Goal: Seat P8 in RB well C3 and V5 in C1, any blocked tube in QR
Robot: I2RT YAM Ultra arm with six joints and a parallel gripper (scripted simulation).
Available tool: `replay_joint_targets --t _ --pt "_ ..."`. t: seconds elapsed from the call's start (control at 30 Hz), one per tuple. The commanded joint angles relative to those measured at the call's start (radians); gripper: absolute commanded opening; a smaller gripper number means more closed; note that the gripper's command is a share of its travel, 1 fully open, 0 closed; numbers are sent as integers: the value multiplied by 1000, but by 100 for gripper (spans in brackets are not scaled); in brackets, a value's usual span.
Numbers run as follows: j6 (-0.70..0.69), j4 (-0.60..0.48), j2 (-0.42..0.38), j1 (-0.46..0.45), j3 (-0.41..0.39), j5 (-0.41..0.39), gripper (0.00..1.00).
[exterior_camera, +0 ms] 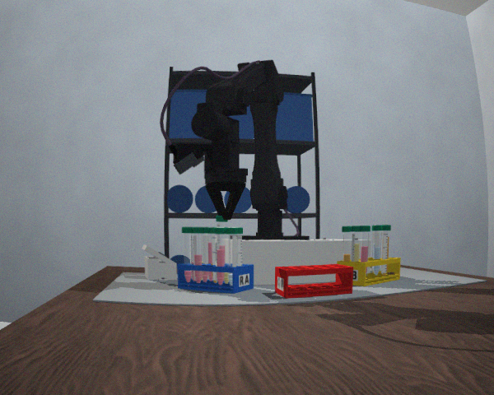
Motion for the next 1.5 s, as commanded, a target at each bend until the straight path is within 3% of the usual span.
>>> replay_joint_targets --t 0.0,1.47 --pt "1 -35 -41 2 41 2 0" --pt "-5 -180 -75 -4 151 3 0"
